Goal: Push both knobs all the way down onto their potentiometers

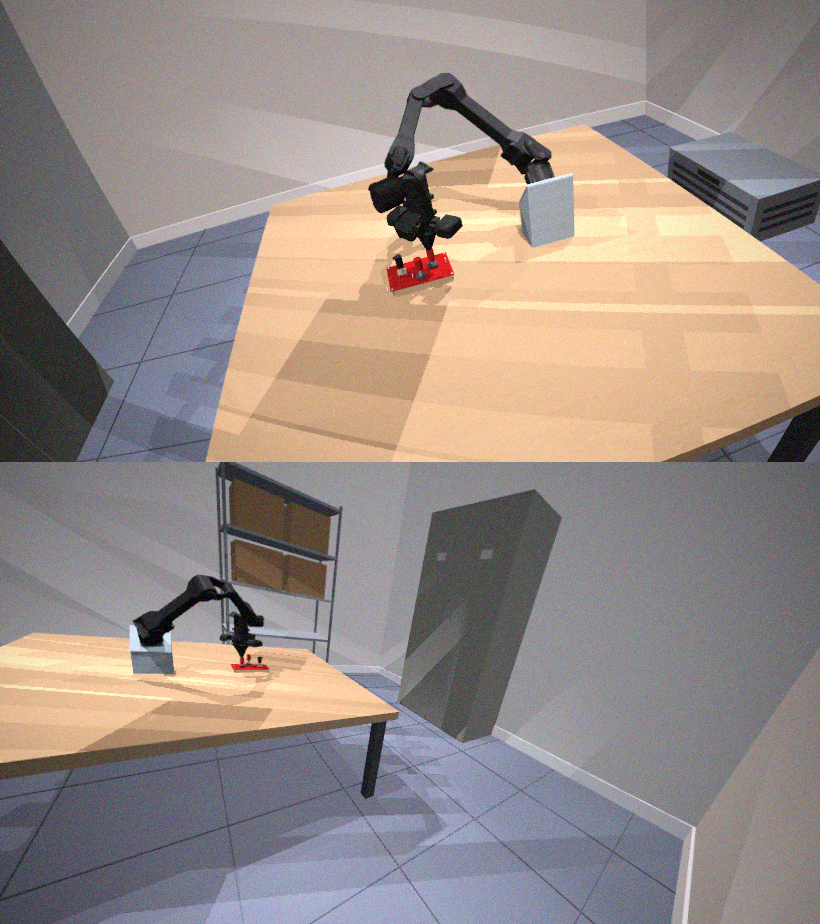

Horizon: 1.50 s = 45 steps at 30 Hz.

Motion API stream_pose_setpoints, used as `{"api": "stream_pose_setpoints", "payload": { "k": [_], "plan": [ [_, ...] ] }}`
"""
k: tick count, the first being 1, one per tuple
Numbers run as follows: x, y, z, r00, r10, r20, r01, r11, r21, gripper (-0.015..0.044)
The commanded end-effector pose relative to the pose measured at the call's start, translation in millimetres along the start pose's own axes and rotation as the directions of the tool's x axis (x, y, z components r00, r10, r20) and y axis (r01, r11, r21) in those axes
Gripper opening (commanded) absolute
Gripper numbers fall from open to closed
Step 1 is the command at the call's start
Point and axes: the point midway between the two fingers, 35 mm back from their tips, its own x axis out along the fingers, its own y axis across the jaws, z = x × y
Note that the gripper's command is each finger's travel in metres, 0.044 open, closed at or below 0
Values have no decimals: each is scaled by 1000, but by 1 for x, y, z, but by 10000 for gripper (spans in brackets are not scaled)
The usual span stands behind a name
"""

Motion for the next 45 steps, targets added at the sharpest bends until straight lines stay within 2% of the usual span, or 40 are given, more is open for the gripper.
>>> {"api": "stream_pose_setpoints", "payload": {
  "k": [1, 45],
  "plan": [
    [10, -2, -1, 1000, 5, -13, -5, 1000, 11, 0],
    [12, -2, -1, 1000, 5, -13, -5, 1000, 11, 0]
  ]
}}
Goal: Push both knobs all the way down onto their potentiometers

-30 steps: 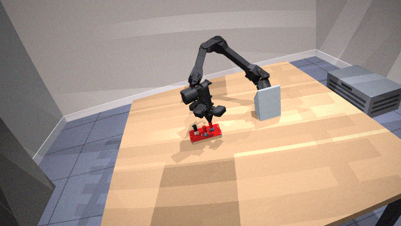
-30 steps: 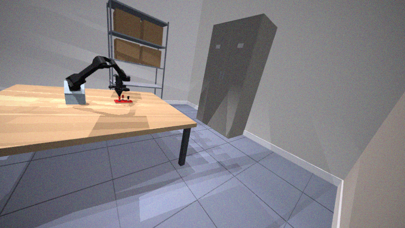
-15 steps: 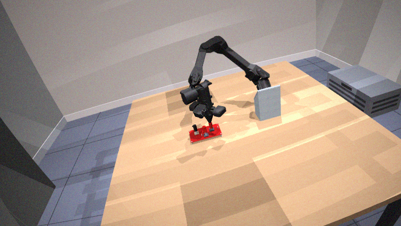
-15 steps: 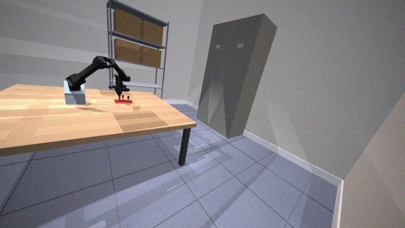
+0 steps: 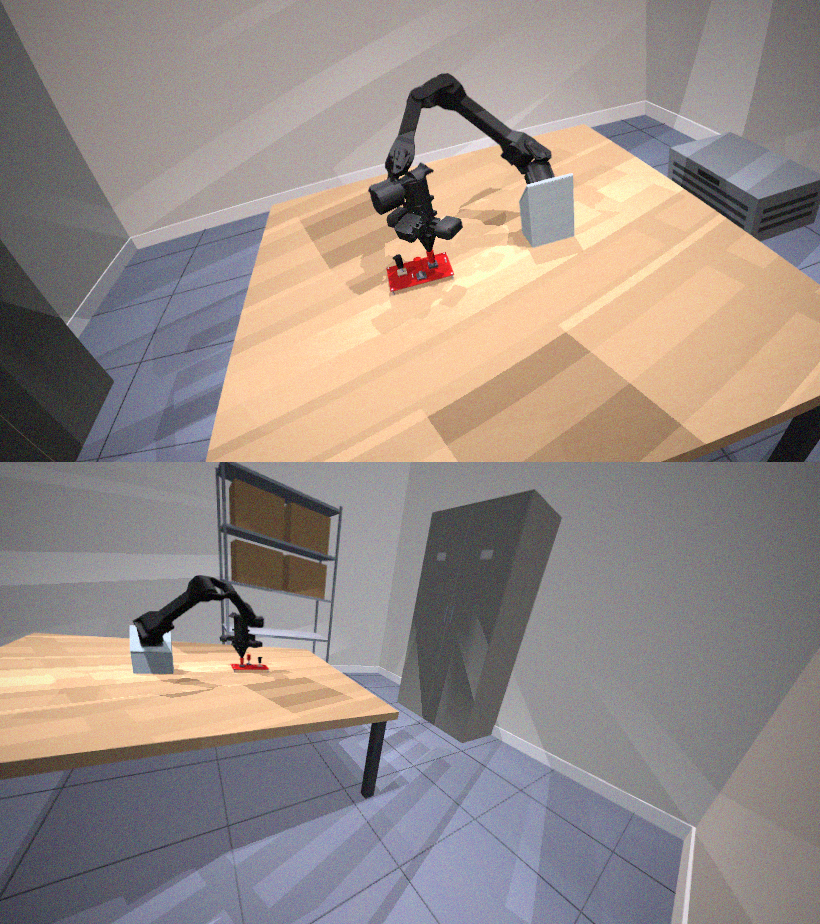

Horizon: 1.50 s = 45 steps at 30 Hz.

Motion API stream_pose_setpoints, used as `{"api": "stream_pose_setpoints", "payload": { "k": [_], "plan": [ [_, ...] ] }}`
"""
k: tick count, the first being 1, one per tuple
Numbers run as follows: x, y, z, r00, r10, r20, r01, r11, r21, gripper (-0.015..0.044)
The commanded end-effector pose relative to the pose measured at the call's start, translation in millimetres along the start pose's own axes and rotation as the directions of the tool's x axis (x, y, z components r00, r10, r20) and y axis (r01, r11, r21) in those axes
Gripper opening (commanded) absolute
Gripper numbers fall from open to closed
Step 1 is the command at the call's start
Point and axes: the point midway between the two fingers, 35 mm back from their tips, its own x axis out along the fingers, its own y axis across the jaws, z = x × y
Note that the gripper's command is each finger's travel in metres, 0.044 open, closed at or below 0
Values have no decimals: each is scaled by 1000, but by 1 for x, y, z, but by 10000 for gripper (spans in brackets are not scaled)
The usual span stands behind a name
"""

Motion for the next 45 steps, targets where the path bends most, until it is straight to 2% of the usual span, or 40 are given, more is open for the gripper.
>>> {"api": "stream_pose_setpoints", "payload": {
  "k": [1, 21, 39, 45],
  "plan": [
    [9, -2, -1, 1000, 4, -12, -4, 1000, 11, 0],
    [9, -2, -1, 1000, 4, -12, -4, 1000, 11, 0],
    [-17, -2, 0, 1000, 5, -11, -5, 1000, 11, 0],
    [-12, -2, 0, 1000, 2, -13, -2, 1000, 4, 157]
  ]
}}
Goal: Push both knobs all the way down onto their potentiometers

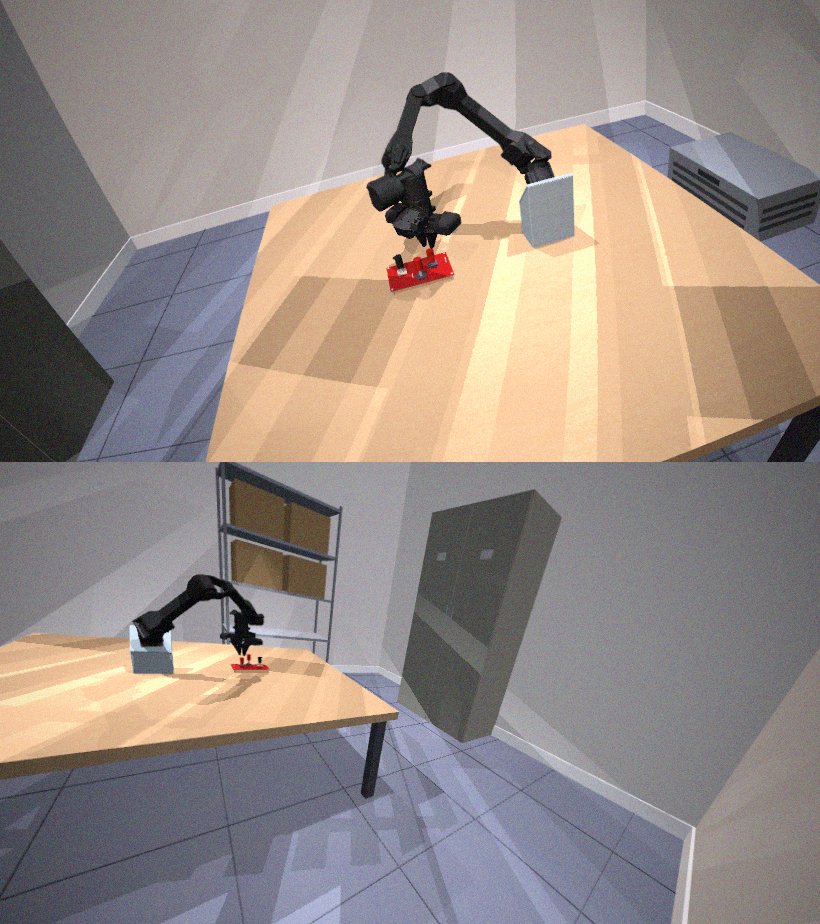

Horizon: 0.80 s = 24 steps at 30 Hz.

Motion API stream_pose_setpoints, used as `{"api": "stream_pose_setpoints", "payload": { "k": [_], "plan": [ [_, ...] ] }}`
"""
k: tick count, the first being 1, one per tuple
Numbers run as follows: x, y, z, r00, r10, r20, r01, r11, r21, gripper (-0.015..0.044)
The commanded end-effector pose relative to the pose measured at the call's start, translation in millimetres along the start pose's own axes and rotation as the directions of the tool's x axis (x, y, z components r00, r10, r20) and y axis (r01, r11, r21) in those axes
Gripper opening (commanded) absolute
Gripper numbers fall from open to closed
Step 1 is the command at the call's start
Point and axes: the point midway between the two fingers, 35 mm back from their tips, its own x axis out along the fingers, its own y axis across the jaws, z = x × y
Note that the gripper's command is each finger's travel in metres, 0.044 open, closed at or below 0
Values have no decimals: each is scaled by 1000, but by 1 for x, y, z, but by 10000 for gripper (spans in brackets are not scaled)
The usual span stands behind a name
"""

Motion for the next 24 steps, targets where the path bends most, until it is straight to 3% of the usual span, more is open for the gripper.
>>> {"api": "stream_pose_setpoints", "payload": {
  "k": [1, 2, 10, 24],
  "plan": [
    [1, 0, 0, 1000, 1, -1, -1, 1000, 0, 184],
    [1, 0, 0, 1000, 1, -1, -1, 1000, 0, 210],
    [-10, -10, 19, 995, 27, 99, -39, 992, 121, 0],
    [-21, -28, 34, 998, 20, 65, -53, 833, 551, 0]
  ]
}}
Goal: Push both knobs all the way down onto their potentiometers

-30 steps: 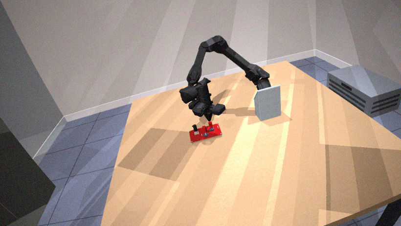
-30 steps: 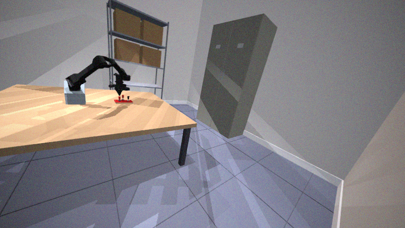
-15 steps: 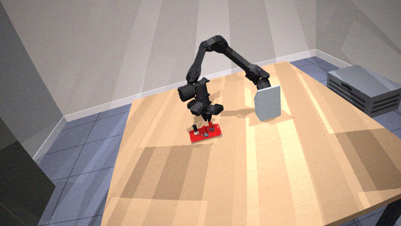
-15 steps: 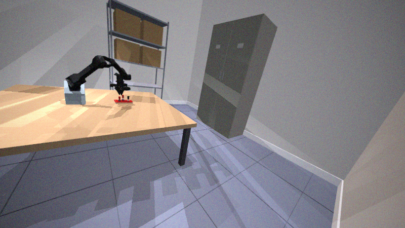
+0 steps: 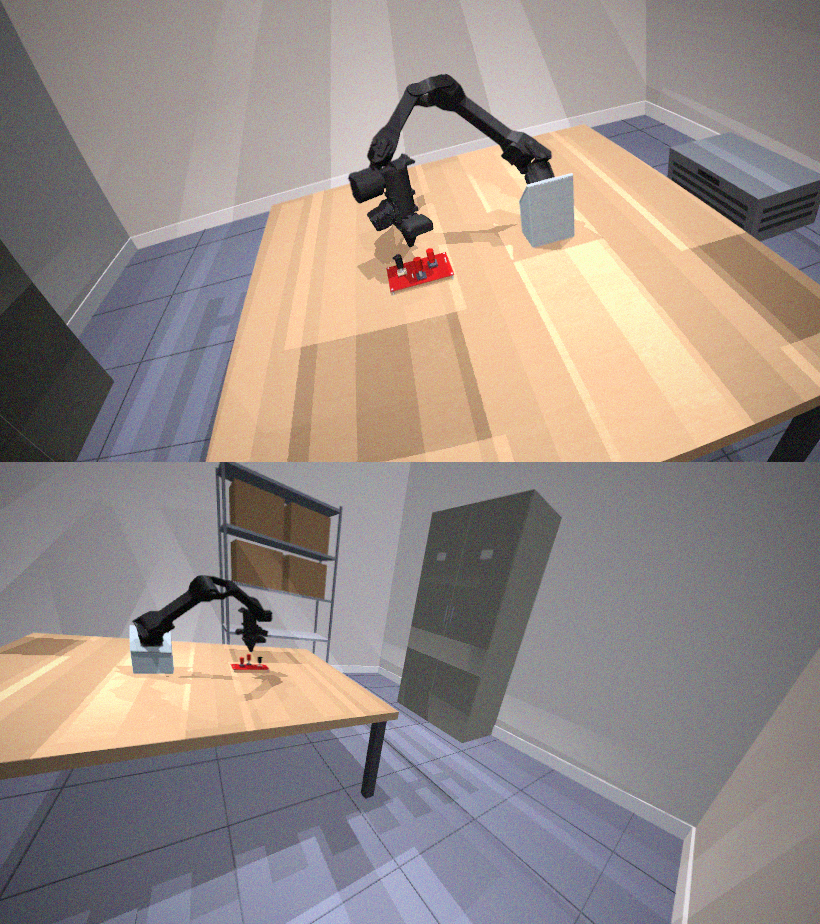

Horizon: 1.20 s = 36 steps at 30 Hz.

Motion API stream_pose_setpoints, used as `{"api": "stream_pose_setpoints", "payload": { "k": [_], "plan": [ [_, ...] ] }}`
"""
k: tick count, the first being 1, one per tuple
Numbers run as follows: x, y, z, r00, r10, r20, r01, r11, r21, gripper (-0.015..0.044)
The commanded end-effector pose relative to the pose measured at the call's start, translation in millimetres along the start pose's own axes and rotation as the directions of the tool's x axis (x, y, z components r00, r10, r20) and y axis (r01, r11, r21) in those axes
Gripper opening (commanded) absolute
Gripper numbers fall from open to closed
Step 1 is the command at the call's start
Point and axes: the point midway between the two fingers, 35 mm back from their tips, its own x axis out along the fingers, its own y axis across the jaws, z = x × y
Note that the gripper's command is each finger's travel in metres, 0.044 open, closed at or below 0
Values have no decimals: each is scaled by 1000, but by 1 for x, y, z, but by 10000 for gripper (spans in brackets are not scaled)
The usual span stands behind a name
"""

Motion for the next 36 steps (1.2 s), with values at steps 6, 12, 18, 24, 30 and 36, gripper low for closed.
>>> {"api": "stream_pose_setpoints", "payload": {
  "k": [6, 12, 18, 24, 30, 36],
  "plan": [
    [-5, -4, 13, 1000, -19, -22, 24, 956, 294, 0],
    [-10, -8, 21, 999, -29, -33, 41, 876, 481, 0],
    [-15, -11, 29, 998, -39, -44, 58, 759, 648, 0],
    [-19, -15, 36, 997, -50, -55, 74, 611, 788, 0],
    [-21, -16, 38, 997, -52, -57, 77, 571, 817, 0],
    [-1, -17, 37, 997, -53, -57, 77, 571, 817, 0]
  ]
}}
